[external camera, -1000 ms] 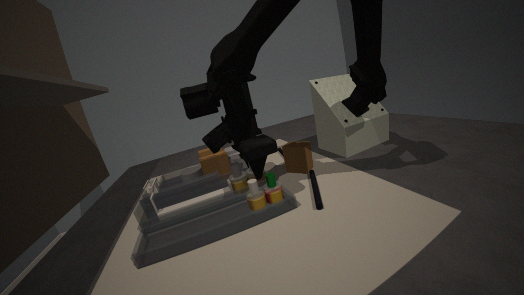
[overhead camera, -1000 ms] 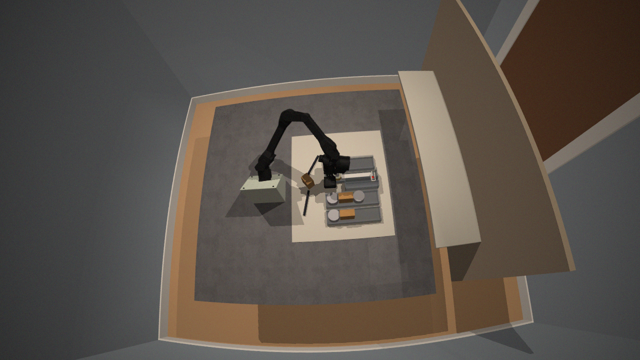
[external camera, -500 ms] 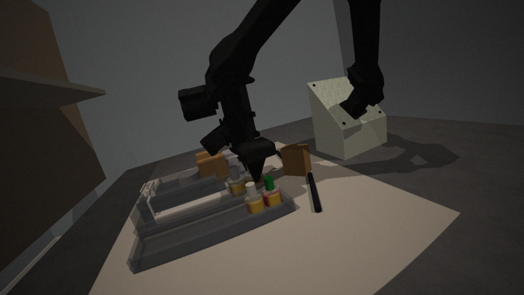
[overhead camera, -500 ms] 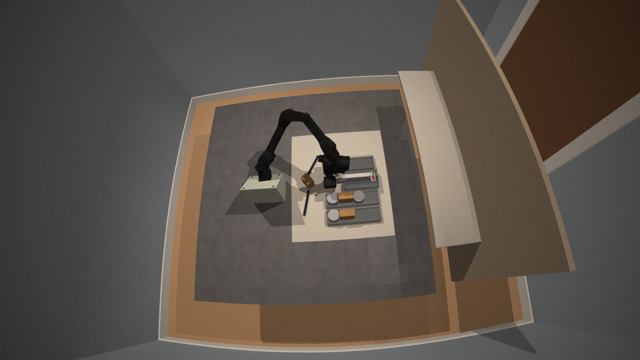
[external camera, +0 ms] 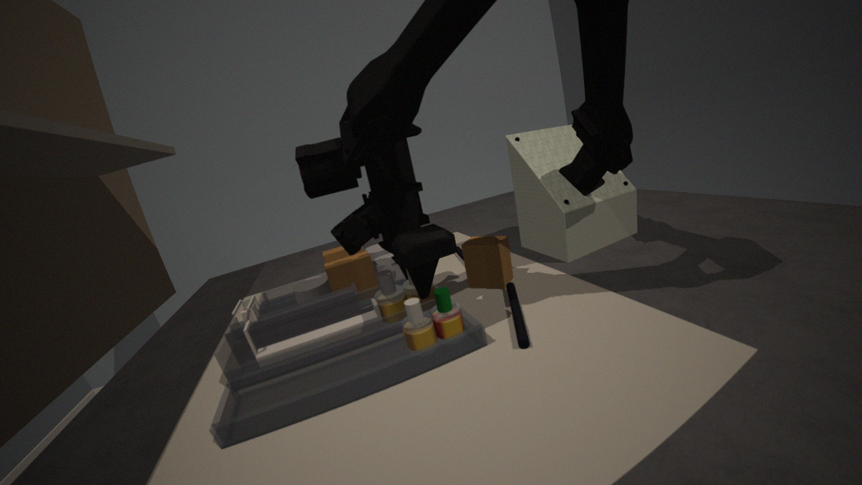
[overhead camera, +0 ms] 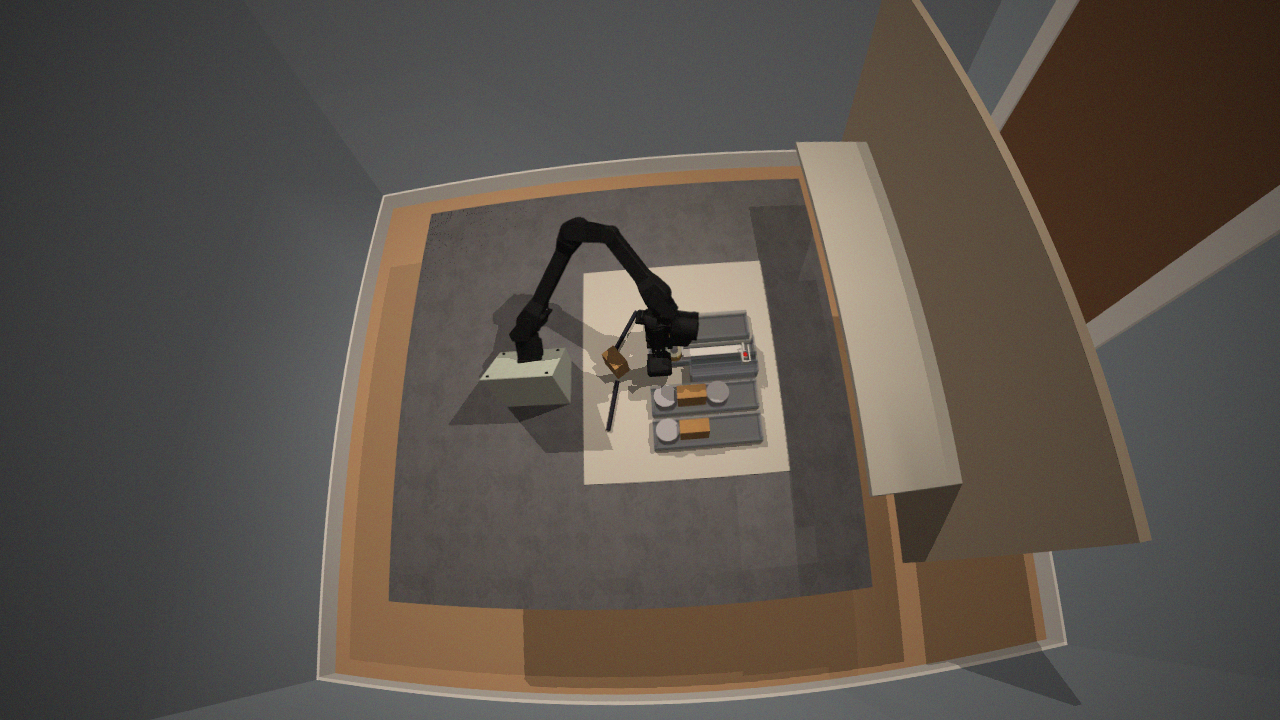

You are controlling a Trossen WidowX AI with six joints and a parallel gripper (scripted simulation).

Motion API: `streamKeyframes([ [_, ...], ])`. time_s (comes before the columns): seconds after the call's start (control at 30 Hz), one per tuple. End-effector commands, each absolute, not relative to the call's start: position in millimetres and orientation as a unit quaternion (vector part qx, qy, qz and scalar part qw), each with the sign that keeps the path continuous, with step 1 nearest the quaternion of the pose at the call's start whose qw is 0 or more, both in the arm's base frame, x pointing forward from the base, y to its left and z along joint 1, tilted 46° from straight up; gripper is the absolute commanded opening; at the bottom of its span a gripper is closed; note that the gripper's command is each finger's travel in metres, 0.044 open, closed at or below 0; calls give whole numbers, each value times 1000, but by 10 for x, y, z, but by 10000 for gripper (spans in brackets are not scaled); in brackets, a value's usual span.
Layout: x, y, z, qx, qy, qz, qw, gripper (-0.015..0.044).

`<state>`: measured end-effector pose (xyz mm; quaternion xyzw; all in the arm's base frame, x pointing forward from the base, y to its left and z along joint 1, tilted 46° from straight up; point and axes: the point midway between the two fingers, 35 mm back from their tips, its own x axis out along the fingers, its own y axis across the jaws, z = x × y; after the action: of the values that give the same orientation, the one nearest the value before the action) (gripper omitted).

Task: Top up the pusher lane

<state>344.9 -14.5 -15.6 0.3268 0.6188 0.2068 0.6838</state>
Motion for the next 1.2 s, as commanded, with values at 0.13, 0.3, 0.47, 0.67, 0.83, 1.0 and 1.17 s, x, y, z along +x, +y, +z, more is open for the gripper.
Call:
streamKeyframes([
  [0.13, 3454, -119, -139, 327, 614, 213, 686, 0],
  [0.3, 3446, -117, -139, 327, 614, 213, 686, 0],
  [0.47, 3438, -116, -140, 327, 614, 213, 686, 0],
  [0.67, 3428, -114, -140, 327, 614, 213, 686, 0],
  [0.83, 3420, -112, -140, 327, 614, 213, 686, 0],
  [1.0, 3412, -111, -141, 327, 614, 213, 686, 0],
  [1.17, 3403, -109, -141, 327, 614, 213, 686, 0],
])
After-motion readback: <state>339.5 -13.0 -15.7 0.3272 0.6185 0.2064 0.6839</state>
